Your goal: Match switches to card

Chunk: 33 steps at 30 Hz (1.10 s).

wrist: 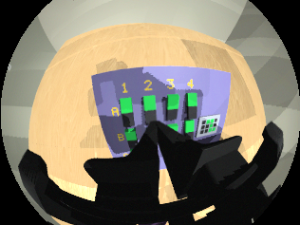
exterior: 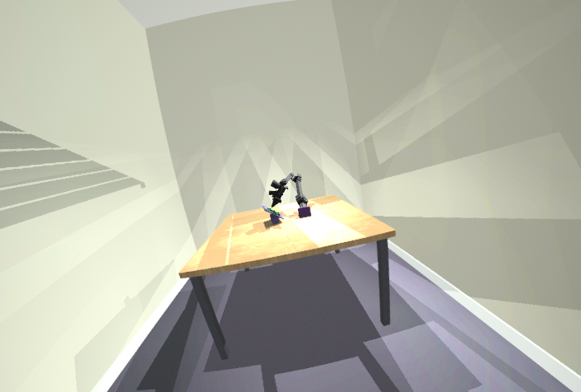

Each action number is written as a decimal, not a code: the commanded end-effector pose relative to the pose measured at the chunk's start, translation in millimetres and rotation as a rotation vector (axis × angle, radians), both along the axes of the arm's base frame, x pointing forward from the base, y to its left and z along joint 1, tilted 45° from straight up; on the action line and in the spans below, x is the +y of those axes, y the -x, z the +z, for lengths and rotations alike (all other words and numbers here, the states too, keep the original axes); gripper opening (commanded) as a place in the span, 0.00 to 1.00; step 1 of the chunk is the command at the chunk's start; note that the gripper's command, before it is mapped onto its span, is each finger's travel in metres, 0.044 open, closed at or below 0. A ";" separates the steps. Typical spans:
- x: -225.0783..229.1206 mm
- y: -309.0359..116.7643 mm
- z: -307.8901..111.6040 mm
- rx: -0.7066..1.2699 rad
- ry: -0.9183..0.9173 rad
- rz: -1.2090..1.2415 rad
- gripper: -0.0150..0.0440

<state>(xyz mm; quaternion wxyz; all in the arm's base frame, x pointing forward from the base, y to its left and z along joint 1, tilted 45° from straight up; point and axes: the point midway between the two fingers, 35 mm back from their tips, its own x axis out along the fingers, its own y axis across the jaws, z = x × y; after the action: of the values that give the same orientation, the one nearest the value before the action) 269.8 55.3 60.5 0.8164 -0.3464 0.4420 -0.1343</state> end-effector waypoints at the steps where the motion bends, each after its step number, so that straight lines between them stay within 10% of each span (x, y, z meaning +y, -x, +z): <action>1: -3.3 -0.7 -5.0 0.011 0.005 0.001 0.25; 33: -10.5 -8.1 -13.6 0.011 0.005 0.001 0.25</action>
<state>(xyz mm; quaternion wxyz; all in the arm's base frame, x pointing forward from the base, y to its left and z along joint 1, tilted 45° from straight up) 278.0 44.8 47.7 0.8141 -0.3484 0.4444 -0.1352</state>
